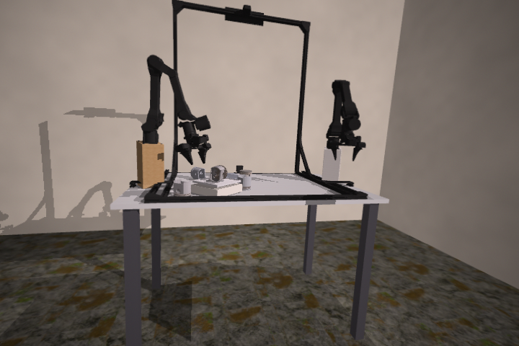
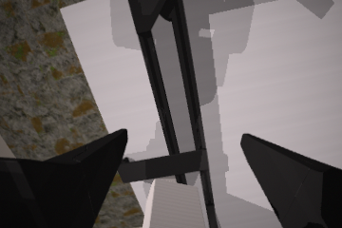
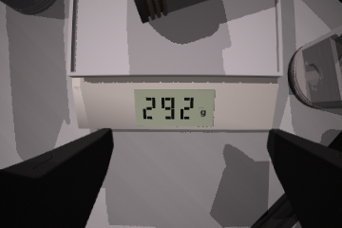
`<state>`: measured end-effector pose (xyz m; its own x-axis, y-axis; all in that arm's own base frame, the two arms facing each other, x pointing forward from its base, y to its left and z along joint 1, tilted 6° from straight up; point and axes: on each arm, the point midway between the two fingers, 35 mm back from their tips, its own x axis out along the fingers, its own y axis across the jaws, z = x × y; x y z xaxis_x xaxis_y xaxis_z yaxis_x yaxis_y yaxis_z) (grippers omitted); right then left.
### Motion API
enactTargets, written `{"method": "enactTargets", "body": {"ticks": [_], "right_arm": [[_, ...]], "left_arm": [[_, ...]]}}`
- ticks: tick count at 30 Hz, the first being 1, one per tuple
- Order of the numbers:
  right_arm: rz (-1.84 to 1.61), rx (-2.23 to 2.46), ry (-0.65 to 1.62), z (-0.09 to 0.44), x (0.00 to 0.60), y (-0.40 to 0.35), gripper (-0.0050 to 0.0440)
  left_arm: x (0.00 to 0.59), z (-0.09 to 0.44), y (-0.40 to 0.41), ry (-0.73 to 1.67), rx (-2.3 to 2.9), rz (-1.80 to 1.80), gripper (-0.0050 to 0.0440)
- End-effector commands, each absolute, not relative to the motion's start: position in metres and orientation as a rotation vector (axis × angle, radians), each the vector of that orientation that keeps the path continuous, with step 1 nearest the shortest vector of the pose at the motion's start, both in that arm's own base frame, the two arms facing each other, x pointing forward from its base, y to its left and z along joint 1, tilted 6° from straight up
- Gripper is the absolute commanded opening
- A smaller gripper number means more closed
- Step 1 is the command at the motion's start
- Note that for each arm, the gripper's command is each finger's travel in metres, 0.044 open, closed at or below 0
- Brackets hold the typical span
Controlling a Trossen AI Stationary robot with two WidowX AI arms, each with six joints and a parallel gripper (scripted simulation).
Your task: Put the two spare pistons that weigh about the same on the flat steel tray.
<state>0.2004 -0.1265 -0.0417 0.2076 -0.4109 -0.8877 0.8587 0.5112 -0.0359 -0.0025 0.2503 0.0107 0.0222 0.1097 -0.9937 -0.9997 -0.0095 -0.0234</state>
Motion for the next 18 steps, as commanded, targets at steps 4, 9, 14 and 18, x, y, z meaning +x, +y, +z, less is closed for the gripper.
{"method": "enactTargets", "body": {"ticks": [4,9,14,18], "right_arm": [[-0.94,0.534,1.014,-0.0421,0.2003,-0.126,0.0378],[-0.94,0.534,1.014,-0.0421,0.2003,-0.126,0.0378],[-0.94,0.534,1.014,-0.042,0.2003,-0.126,0.0378],[-0.929,0.526,1.04,-0.0402,0.2033,-0.1296,0.0378]], "left_arm": [[-0.0023,0.0108,0.2503,1.106,-1.146,1.248,0.044],[-0.0023,0.0108,0.2503,1.106,-1.146,1.248,0.044],[-0.0023,0.0108,0.2503,1.106,-1.146,1.248,0.044],[-0.0023,0.0108,0.2503,1.106,-1.146,1.248,0.044]]}}
